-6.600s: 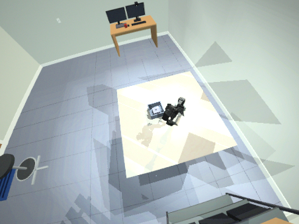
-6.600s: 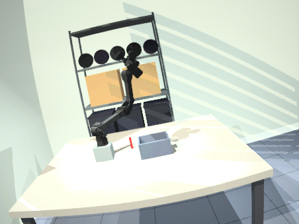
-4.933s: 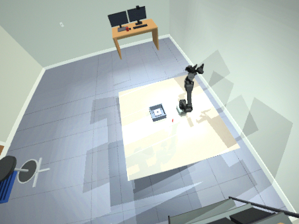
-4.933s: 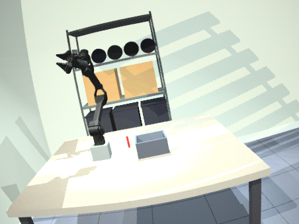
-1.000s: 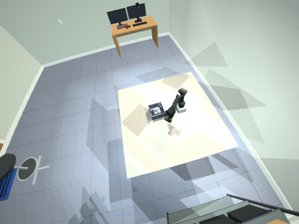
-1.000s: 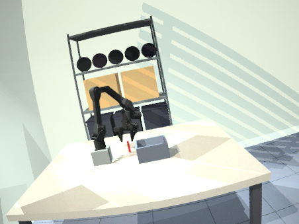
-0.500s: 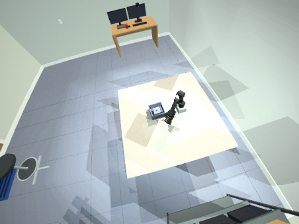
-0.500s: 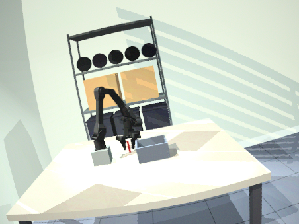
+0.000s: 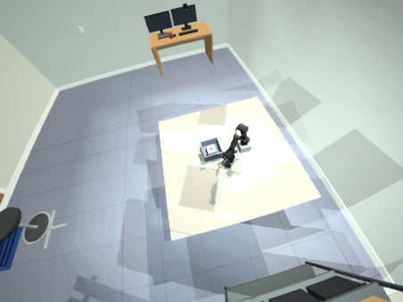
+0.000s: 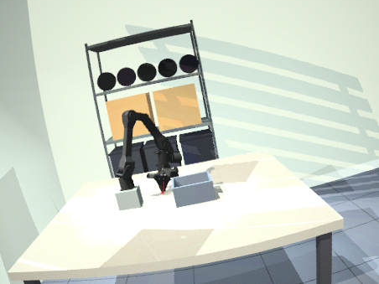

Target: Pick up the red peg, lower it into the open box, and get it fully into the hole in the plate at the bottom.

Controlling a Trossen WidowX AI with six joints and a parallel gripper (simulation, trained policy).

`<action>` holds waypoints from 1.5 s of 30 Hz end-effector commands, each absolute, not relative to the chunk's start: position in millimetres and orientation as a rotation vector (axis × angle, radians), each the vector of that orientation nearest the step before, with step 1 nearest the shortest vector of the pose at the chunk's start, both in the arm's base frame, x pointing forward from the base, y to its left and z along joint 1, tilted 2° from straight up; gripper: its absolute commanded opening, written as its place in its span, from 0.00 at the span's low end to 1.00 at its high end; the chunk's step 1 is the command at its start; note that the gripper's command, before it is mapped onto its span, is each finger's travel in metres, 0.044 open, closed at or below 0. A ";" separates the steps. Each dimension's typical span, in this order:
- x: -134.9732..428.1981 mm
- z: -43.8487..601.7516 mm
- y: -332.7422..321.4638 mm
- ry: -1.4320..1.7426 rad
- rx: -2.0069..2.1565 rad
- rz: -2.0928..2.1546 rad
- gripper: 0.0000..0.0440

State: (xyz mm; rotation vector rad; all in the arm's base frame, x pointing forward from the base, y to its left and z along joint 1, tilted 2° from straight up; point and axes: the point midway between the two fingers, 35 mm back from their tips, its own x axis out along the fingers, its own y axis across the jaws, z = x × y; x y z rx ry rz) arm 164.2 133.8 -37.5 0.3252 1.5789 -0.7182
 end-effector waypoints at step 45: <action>304.3 83.5 43.5 1.253 0.536 -0.866 0.00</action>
